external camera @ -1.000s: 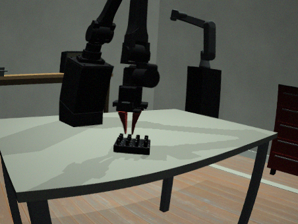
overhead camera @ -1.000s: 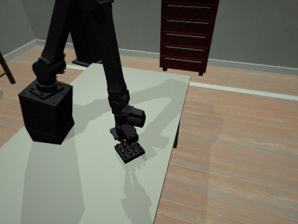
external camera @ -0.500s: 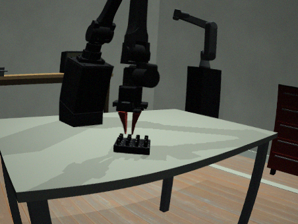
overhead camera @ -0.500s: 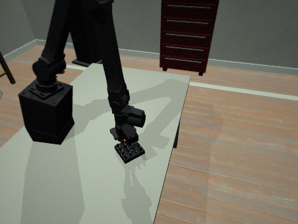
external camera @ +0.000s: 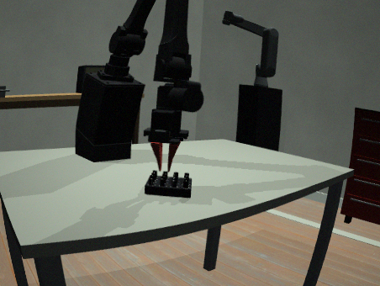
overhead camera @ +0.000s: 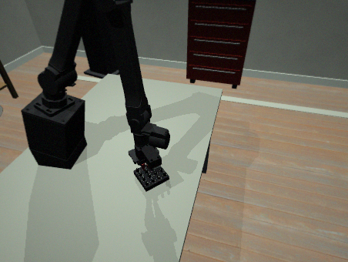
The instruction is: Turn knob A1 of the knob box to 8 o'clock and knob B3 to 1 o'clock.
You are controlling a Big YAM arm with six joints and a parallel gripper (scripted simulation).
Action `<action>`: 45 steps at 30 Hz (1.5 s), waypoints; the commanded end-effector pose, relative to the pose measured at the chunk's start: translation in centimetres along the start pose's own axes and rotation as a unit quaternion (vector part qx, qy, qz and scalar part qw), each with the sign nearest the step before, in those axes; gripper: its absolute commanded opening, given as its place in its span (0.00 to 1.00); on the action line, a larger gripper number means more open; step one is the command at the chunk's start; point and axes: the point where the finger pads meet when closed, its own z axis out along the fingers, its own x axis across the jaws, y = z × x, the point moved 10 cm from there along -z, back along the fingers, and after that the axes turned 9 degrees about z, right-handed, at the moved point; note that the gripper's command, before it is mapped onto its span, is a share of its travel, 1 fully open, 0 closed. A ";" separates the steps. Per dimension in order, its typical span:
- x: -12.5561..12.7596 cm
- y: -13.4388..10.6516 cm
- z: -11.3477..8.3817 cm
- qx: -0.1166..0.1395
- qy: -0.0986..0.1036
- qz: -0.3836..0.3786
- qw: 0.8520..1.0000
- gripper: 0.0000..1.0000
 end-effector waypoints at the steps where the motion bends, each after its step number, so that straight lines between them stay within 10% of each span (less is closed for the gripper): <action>1: 0.8 0.2 0.1 -0.007 0.007 -0.001 1.000 0.19; 45: 0.2 -0.4 -0.1 -0.005 0.005 0.002 1.000 0.19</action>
